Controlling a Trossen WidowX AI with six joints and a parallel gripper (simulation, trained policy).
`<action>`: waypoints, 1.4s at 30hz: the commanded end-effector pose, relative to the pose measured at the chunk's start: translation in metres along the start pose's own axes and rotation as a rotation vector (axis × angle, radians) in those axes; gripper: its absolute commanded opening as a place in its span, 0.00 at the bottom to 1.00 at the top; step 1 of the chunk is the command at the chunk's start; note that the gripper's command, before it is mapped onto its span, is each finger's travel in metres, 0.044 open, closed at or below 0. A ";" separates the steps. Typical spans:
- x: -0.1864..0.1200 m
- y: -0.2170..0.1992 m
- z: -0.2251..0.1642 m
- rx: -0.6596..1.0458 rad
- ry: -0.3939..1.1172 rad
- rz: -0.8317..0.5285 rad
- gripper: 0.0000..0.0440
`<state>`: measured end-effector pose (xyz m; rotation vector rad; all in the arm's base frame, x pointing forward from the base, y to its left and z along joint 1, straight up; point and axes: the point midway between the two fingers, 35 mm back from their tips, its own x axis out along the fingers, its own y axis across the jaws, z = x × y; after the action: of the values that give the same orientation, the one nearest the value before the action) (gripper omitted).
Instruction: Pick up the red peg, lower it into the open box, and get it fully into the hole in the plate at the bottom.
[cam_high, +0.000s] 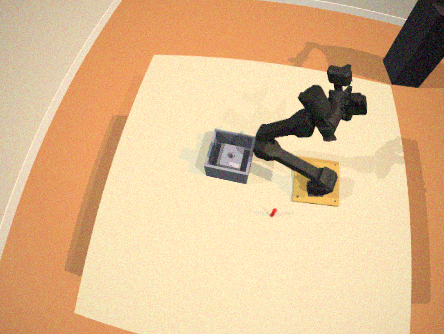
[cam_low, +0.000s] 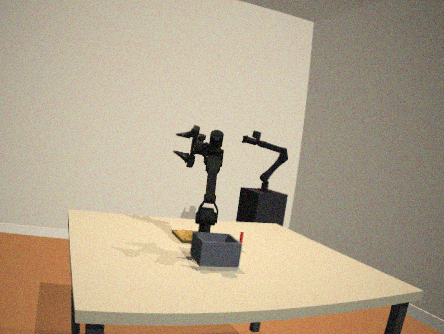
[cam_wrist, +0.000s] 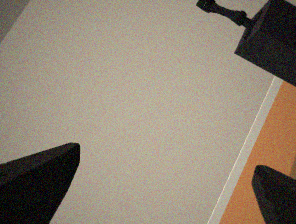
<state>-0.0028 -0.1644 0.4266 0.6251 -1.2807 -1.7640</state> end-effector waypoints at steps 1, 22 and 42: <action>0.001 -0.001 0.005 -0.009 -0.027 0.000 0.95; -0.029 -0.064 0.158 0.150 -0.734 -0.106 1.00; -0.151 -0.134 0.233 0.299 -1.398 -0.267 1.00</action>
<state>-0.1566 0.0796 0.3818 -0.4134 -2.3915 -2.2757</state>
